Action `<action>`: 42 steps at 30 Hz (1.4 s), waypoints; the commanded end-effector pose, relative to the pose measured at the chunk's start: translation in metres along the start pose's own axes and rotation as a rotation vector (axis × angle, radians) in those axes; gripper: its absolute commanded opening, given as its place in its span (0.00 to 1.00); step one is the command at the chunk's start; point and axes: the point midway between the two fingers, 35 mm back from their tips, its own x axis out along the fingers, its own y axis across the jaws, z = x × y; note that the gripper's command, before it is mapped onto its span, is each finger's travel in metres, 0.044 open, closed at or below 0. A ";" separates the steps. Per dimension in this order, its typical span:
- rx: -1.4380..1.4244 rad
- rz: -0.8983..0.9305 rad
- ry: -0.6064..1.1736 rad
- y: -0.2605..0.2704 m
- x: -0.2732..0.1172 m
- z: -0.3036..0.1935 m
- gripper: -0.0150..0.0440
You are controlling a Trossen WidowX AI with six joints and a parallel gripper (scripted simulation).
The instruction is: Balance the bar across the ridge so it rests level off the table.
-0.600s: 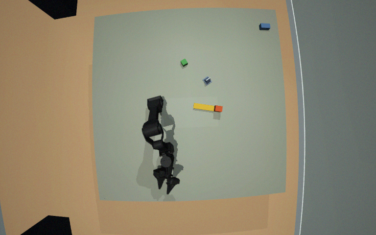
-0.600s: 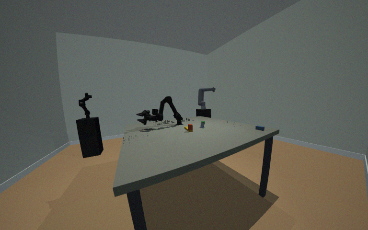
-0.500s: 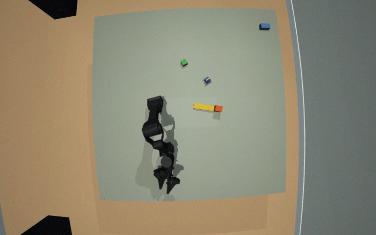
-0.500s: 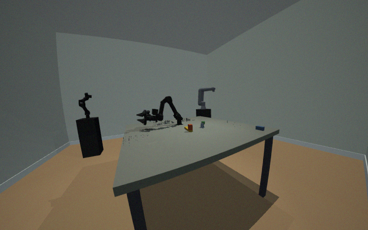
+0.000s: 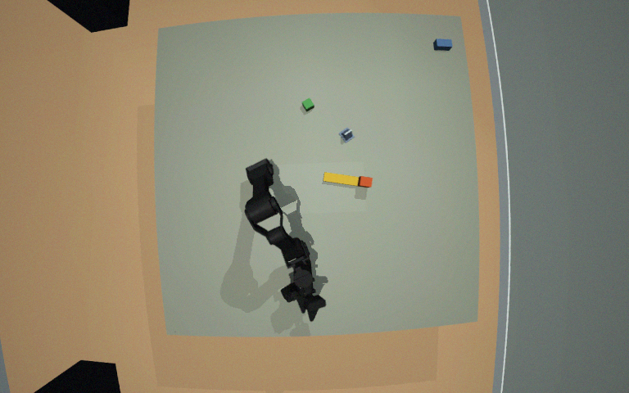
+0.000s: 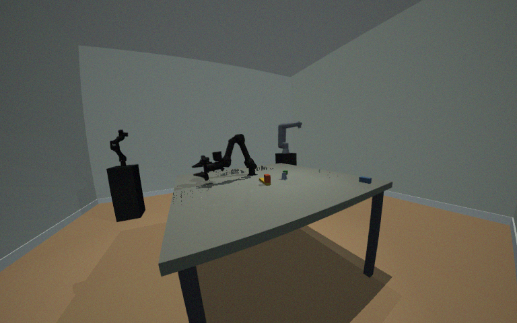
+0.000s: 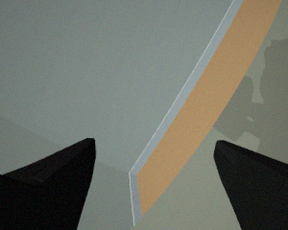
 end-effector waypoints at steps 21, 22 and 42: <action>0.349 -0.300 0.442 0.047 -0.067 -0.152 0.79; 0.360 -0.318 0.455 0.048 -0.072 -0.157 0.79; 0.533 -0.753 0.619 0.067 -0.188 -0.226 0.79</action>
